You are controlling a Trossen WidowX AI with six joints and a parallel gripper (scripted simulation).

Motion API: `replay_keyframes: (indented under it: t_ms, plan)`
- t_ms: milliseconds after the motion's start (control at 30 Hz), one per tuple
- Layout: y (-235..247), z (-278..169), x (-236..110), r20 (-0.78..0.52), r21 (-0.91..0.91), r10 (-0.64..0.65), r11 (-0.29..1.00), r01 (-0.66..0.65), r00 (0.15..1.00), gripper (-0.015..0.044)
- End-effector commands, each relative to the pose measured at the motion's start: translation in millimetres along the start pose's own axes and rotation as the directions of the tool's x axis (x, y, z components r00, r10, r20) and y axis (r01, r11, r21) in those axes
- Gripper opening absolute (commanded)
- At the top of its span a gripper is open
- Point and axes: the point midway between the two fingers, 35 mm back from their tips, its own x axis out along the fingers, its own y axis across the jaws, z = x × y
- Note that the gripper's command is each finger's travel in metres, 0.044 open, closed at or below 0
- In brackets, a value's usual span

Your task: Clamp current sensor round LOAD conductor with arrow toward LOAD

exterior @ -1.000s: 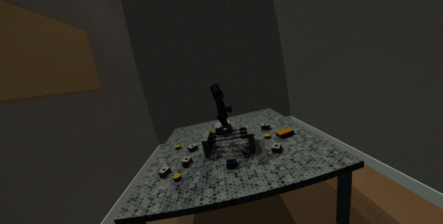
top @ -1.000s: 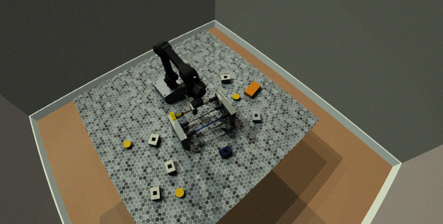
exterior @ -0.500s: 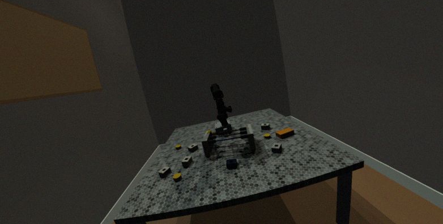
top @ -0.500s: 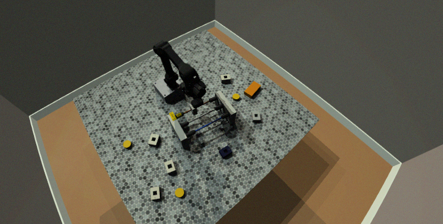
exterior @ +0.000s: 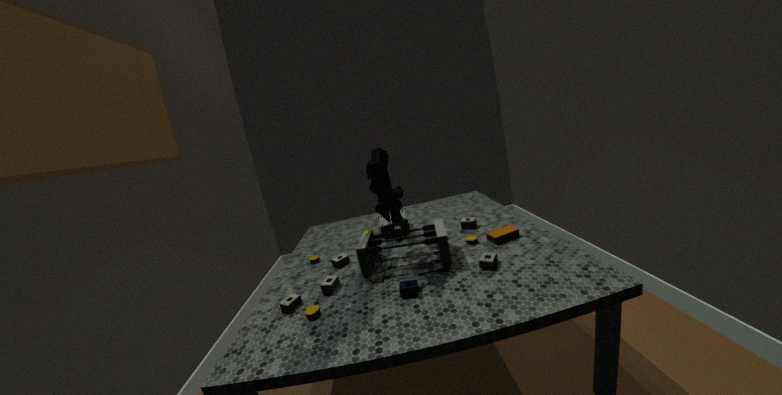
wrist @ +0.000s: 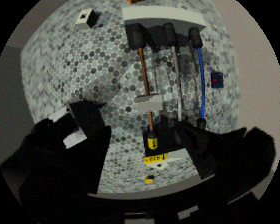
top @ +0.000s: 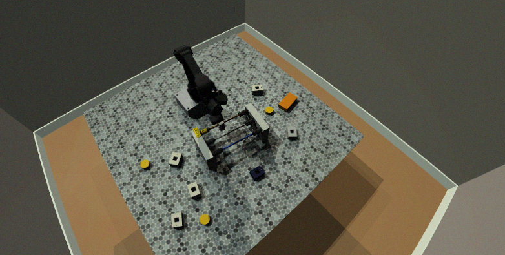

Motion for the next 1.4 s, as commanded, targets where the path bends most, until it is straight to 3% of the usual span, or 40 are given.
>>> replay_keyframes:
  t_ms: [0,200,400,567,733,800,833,1367]
  plan:
    - [24.3,-23.6,4.0,0.135,0.127,0.019,0.991,-0.036,0.991,0.044]
    - [54.1,-42.7,6.0,0.33,0.322,-0.07,0.946,-0.043,0.941,0.044]
    - [74.2,-50.7,5.3,0.457,0.518,-0.268,0.855,-0.009,0.848,0.044]
    - [82.5,-55.3,3.0,0.473,0.678,-0.483,0.733,0.045,0.737,0.044]
    - [85.2,-61.5,-0.2,0.409,0.804,-0.671,0.586,0.104,0.618,0.044]
    - [85.2,-61.8,-0.3,0.405,0.808,-0.678,0.58,0.107,0.613,0.044]
    - [84.3,-60.2,0.7,0.437,0.76,-0.599,0.645,0.08,0.671,0.044]
    - [83.9,-59.2,1.1,0.447,0.741,-0.57,0.667,0.071,0.689,0.044]
